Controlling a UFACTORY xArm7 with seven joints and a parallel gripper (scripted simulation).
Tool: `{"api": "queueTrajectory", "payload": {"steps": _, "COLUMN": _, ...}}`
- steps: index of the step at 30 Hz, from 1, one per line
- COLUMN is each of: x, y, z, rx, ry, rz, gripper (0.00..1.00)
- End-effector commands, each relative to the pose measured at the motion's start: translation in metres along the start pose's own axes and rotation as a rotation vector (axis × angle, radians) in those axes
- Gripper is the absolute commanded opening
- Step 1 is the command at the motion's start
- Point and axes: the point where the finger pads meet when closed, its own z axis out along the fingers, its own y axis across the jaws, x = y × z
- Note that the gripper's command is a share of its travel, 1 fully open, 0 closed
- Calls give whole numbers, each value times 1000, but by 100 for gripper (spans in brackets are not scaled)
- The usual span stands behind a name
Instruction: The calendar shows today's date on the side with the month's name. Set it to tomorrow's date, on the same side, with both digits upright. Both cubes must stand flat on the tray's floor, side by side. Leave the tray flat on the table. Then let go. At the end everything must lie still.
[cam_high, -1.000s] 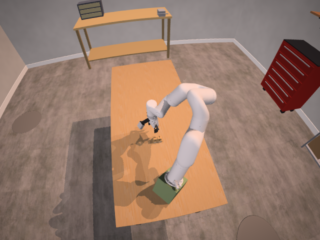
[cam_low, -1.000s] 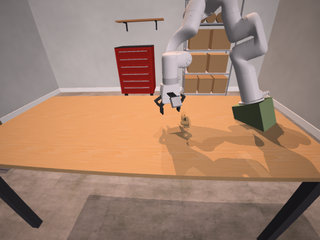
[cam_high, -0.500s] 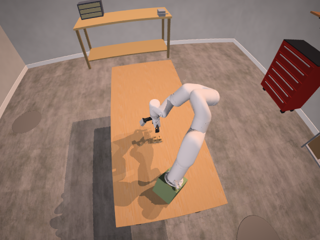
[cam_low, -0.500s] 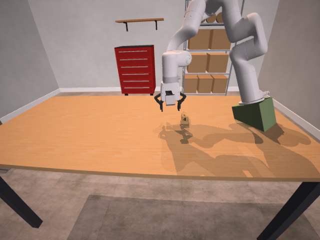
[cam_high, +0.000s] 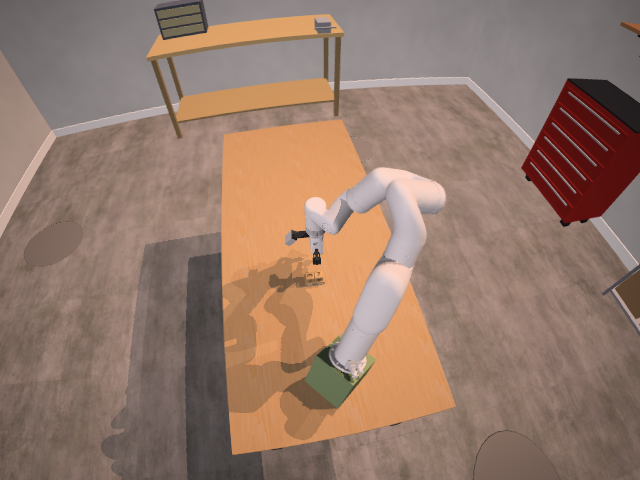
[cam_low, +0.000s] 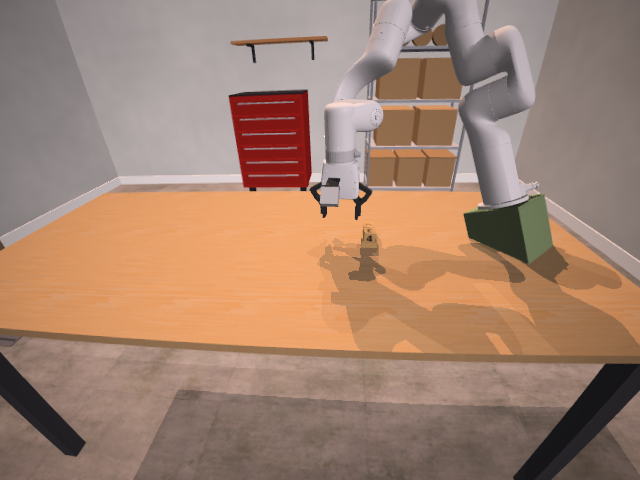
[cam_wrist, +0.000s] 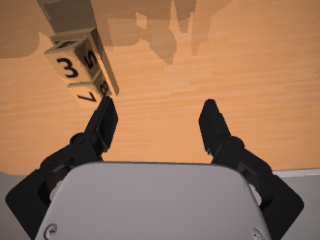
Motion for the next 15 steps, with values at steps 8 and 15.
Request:
{"api": "queueTrajectory", "payload": {"steps": 8, "x": -19, "y": 4, "z": -2, "rx": -10, "ry": -1, "rz": 195, "gripper": 100}}
{"api": "queueTrajectory", "payload": {"steps": 15, "x": -26, "y": 6, "z": -2, "rx": -10, "ry": 0, "rz": 370, "gripper": 100}}
